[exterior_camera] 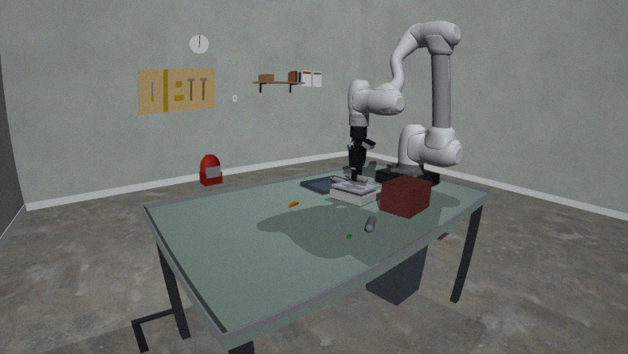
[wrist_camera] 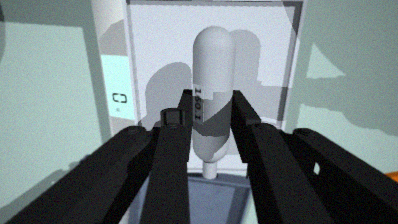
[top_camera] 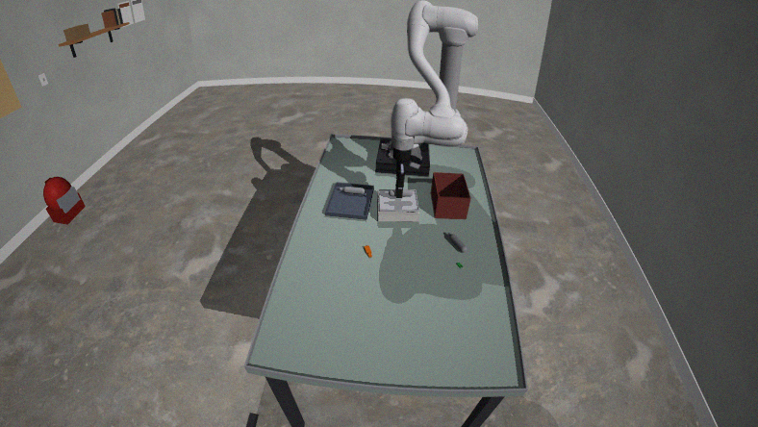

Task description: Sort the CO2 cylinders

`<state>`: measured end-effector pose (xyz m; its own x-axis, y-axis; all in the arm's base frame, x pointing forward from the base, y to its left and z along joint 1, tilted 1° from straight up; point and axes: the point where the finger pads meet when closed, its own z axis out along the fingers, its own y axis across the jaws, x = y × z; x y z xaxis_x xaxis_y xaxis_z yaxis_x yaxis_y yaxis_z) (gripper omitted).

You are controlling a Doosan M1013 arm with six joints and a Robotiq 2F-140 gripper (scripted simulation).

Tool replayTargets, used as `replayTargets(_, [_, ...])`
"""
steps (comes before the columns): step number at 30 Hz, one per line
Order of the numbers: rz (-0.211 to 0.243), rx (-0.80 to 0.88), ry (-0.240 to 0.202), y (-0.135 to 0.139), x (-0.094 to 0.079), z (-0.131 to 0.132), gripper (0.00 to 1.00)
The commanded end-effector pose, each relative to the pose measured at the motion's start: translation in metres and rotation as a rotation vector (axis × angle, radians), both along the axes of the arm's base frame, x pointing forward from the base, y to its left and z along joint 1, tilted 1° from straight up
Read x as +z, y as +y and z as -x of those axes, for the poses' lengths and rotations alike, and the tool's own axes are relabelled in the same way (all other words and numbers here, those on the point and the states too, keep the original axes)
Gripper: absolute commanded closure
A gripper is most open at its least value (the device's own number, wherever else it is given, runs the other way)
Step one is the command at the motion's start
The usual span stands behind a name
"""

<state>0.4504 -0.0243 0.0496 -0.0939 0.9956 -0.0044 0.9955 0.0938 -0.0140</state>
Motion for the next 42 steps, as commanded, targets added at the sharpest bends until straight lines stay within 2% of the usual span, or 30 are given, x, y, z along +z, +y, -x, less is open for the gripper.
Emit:
replayTargets(1, [-0.001, 0.0, -0.001, 0.0, 0.021, -0.001, 0.9])
replayTargets(5, [-0.001, 0.0, -0.001, 0.0, 0.048, -0.001, 0.9])
replayTargets(7, [-0.001, 0.0, -0.001, 0.0, 0.048, -0.001, 0.9])
replayTargets(11, [-0.001, 0.0, -0.001, 0.001, 0.071, -0.001, 0.9])
replayTargets(14, [-0.001, 0.0, -0.001, 0.001, 0.082, -0.002, 0.9])
replayTargets(29, [-0.001, -0.002, -0.001, -0.002, 0.086, -0.002, 0.9])
replayTargets(31, [-0.001, -0.013, -0.001, -0.019, 0.086, -0.002, 0.9])
replayTargets(35, [0.0, -0.064, -0.002, -0.093, 0.087, 0.005, 0.9])
replayTargets(39, [0.001, -0.121, -0.002, -0.14, 0.087, 0.02, 0.9])
replayTargets(41, [0.001, -0.121, -0.002, -0.14, 0.087, 0.02, 0.9])
replayTargets(42, [0.002, -0.13, -0.002, -0.176, 0.087, 0.031, 0.9])
